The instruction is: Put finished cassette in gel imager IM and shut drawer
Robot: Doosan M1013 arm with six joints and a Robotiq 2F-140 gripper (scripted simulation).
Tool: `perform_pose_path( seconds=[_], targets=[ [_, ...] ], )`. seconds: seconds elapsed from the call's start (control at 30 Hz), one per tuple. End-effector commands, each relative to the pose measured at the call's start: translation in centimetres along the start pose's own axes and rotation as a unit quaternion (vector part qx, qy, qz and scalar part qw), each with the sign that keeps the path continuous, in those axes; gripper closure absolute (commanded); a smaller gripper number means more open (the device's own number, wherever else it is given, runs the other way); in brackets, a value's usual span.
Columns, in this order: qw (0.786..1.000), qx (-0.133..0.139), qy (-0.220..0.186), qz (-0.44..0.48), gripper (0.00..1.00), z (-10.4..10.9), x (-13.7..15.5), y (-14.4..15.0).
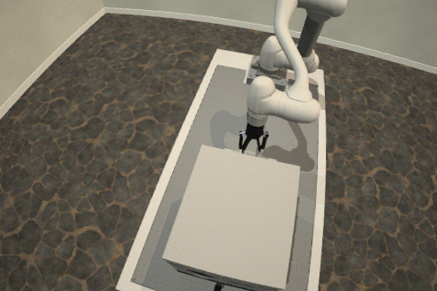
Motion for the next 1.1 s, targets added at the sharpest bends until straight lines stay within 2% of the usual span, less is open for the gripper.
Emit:
perform_pose_path(
  seconds=[0.0,0.2,1.07],
  targets=[
    [0.997,0.013,0.003,-0.071,0.54,-0.11,0.25,-0.39],
    [0.992,0.019,0.008,-0.126,0.54,-0.11,0.29,-0.50],
    [0.992,0.019,0.008,-0.126,0.54,-0.11,0.29,-0.50]
  ],
)
Point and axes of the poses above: the point where the finger pads meet when closed, its own z axis back along the fingers, its own y axis across the jaws, x = y × z, the point moved 9 cm from there along z, back along the fingers, and after that the axes turned 10 degrees about z, right-handed, at the moved point
